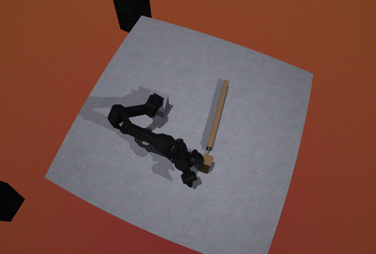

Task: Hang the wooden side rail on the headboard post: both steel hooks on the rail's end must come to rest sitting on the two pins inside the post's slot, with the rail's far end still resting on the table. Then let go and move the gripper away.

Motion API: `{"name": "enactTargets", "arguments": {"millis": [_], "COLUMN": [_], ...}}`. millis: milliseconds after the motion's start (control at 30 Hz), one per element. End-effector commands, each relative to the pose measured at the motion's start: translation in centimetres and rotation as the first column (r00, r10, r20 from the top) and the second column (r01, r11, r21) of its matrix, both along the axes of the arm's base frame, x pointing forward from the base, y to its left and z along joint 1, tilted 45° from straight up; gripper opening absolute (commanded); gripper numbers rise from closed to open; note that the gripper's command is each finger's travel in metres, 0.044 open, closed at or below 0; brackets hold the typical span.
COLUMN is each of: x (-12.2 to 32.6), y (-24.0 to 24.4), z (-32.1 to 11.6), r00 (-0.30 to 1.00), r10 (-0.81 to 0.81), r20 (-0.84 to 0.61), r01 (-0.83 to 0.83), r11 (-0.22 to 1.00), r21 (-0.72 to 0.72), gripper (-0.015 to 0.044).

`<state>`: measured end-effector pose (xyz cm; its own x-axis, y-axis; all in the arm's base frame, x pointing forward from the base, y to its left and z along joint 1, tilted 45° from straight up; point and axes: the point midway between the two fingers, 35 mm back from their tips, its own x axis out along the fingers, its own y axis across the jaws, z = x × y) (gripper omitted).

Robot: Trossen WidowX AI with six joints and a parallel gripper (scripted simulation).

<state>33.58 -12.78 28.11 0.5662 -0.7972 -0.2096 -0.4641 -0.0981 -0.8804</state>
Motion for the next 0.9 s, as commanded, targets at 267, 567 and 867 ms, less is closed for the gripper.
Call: {"name": "enactTargets", "arguments": {"millis": [267, 567, 867], "x": [-0.4, -3.9, -4.0], "y": [11.2, 10.9, 10.9], "z": [-7.8, -13.9, -14.0], "r00": [0.695, 0.158, 0.143], "r10": [0.27, -0.117, -0.129], "r20": [-0.666, -0.981, -0.981], "r01": [-0.522, -0.784, -0.789], "r11": [0.827, 0.589, 0.583], "r21": [-0.21, -0.196, -0.192], "gripper": [0.044, 0.044, 0.044]}}
